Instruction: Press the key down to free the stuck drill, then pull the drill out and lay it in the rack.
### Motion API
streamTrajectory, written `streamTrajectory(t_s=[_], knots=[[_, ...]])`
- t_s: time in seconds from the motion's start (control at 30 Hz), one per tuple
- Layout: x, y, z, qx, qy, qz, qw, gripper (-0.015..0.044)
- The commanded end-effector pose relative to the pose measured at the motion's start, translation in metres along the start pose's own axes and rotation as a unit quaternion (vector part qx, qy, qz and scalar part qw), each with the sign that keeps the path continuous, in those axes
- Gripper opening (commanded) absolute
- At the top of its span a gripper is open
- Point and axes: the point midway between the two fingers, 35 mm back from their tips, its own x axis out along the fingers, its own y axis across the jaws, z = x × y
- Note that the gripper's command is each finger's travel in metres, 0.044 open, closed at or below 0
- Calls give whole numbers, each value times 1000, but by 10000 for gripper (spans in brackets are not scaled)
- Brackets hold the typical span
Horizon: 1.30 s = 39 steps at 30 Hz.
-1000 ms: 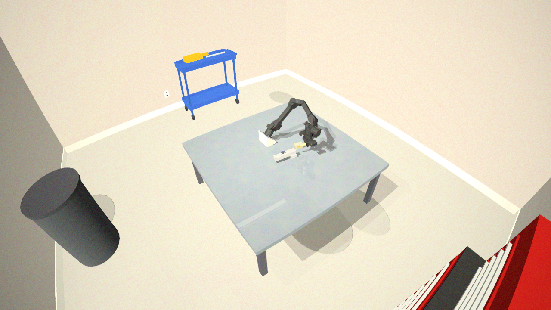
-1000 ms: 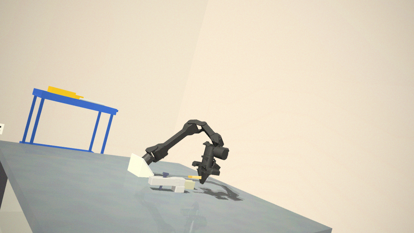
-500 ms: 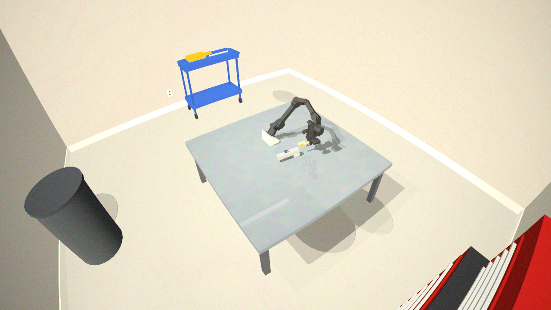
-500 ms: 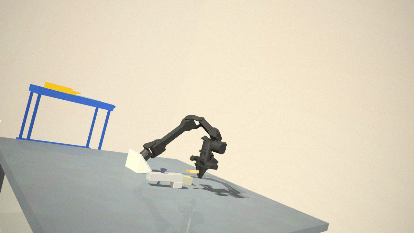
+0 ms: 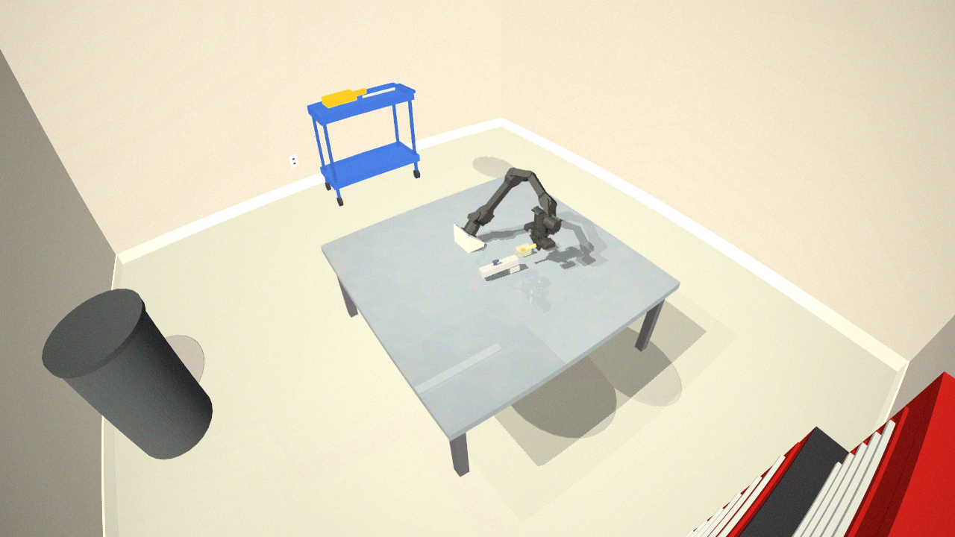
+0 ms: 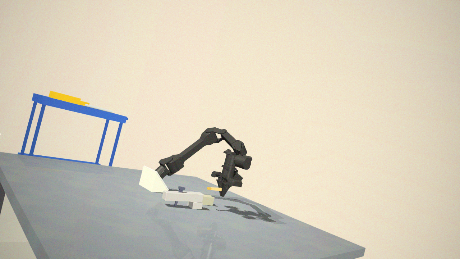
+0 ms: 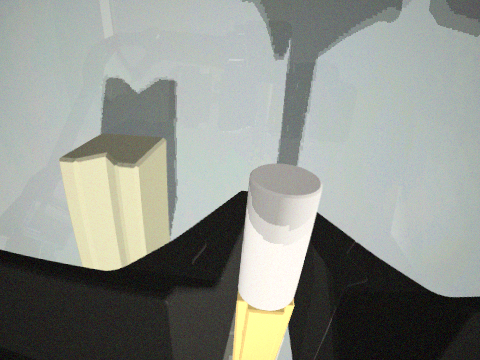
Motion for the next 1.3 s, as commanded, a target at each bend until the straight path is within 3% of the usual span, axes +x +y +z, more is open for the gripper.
streamTrajectory(t_s=[0.0,1.27], knots=[[-2,1,1,-3,-1,-1,1000,0],[7,63,12,-2,-2,1,1000,0]])
